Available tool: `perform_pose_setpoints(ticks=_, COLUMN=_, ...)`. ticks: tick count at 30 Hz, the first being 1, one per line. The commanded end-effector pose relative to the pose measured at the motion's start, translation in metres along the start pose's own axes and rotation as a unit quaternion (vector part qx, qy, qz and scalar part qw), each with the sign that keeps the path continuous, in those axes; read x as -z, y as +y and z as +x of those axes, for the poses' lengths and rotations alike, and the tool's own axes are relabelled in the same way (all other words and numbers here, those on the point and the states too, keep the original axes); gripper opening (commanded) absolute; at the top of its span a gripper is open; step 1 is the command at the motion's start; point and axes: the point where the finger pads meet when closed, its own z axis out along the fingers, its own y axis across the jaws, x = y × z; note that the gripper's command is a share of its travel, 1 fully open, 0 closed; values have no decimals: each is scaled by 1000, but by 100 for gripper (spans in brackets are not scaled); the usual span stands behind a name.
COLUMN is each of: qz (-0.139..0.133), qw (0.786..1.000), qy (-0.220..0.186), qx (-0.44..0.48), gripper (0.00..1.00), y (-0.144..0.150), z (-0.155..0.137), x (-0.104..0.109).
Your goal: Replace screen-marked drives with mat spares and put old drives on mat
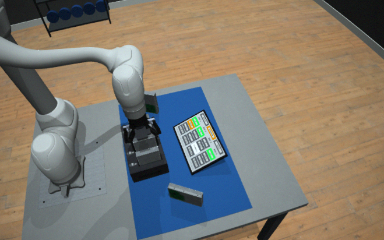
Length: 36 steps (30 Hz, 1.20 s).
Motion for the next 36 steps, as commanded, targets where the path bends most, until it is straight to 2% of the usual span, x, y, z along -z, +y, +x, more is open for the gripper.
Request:
perform_pose_setpoints(ticks=1, qz=0, qw=1000, qy=0, qx=0, gripper=71, y=0, z=0, x=1)
perform_pose_setpoints(ticks=17, qz=0, qw=1000, qy=0, qx=0, gripper=70, y=0, z=0, x=2)
perform_pose_setpoints(ticks=18, qz=0, qw=1000, qy=0, qx=0, gripper=10, y=0, z=0, x=2)
perform_pose_setpoints(ticks=36, qz=0, qw=1000, qy=0, qx=0, gripper=10, y=0, z=0, x=2)
